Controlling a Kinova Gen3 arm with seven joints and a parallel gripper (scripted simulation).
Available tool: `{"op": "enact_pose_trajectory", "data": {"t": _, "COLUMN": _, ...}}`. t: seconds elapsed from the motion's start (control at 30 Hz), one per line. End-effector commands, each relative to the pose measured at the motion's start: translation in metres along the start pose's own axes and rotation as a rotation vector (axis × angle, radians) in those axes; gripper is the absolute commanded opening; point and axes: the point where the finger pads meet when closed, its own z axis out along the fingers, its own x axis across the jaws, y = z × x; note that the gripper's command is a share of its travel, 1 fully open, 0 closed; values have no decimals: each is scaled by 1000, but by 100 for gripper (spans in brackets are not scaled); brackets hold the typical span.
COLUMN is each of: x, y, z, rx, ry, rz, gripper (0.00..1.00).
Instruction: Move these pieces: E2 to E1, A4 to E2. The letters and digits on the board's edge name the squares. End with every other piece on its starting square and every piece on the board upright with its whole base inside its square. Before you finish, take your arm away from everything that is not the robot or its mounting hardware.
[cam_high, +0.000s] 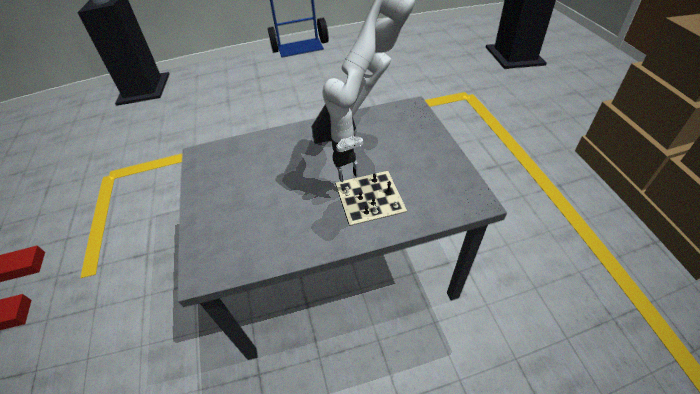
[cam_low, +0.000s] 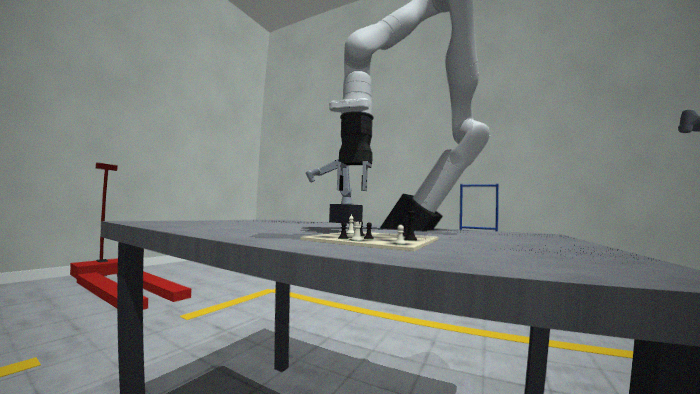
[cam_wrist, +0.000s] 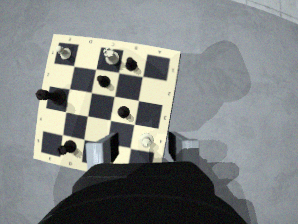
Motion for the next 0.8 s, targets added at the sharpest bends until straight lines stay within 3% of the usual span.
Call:
{"op": "enact_pose_trajectory", "data": {"t": 0.0, "x": 3, "y": 4, "z": -3, "rx": 11, "ry": 0, "rz": -26, "gripper": 100}}
{"op": "enact_pose_trajectory", "data": {"t": 0.77, "x": 3, "y": 13, "z": -5, "rx": 23, "ry": 4, "rz": -222, "gripper": 100}}
